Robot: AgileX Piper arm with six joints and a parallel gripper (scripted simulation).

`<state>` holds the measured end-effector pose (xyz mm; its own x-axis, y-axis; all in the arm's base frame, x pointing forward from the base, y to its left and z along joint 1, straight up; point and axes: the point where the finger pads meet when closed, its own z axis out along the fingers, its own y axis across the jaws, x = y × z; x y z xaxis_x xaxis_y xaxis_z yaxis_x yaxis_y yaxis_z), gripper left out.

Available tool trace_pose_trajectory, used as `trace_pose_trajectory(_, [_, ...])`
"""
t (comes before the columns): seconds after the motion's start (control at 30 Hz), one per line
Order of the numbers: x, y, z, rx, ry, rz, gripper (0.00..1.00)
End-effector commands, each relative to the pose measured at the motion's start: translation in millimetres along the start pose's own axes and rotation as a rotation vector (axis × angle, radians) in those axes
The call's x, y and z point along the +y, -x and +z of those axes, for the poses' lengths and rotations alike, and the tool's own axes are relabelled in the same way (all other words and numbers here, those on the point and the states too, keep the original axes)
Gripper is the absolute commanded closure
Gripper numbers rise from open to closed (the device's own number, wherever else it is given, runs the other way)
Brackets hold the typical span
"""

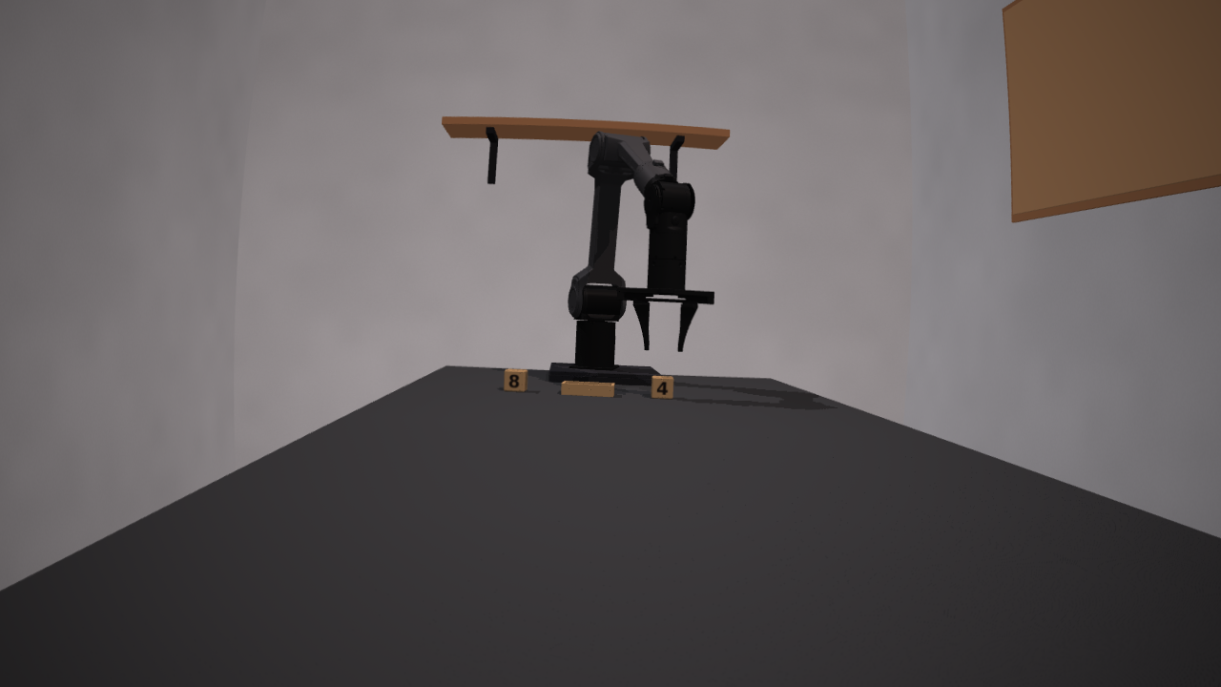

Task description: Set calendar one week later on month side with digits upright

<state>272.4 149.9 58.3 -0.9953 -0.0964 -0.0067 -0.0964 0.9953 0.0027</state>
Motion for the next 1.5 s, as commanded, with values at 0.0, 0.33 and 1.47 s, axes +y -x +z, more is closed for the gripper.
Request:
trace_pose_trajectory(0.0, [0, 0, 5, 0.002, -0.003, -0.001, 0.38])
trace_pose_trajectory(0.33, [0, 0, 17, 0.002, -0.003, -0.001, 0.38])
trace_pose_trajectory(1.47, [1, 0, 31, 0.0, -0.002, -0.001, 0.38])
